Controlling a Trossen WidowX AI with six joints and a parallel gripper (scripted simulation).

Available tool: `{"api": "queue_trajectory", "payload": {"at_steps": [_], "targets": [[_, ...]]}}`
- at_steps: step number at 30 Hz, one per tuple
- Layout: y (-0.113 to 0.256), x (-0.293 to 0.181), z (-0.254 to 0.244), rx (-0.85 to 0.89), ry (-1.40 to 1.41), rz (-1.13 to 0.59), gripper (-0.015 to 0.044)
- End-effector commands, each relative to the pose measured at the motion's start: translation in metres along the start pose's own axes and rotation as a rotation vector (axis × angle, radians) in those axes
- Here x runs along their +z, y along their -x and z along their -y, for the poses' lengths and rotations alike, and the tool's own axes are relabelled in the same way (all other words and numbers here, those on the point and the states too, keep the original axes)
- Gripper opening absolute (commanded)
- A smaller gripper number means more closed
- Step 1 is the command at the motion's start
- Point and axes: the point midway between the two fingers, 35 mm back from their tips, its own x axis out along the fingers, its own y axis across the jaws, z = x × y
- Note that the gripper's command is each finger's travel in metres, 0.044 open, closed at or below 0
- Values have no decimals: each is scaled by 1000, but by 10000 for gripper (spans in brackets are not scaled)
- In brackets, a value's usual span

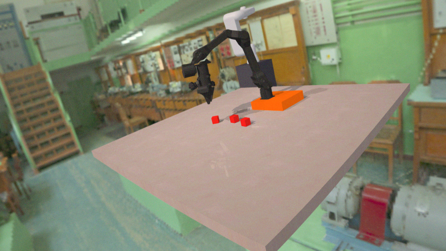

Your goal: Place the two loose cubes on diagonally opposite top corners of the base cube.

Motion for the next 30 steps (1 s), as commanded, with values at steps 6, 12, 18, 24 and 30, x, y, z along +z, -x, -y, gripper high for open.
{"api": "queue_trajectory", "payload": {"at_steps": [6, 12, 18, 24, 30], "targets": [[-49, -7, 4, -10, -10, -26, 265], [-64, -7, 4, -10, -10, -26, 265], [-68, -7, 4, -10, -10, -26, 265], [-78, -7, 4, -10, -10, -26, 265], [-87, -7, 4, -10, -10, -26, 265]]}}
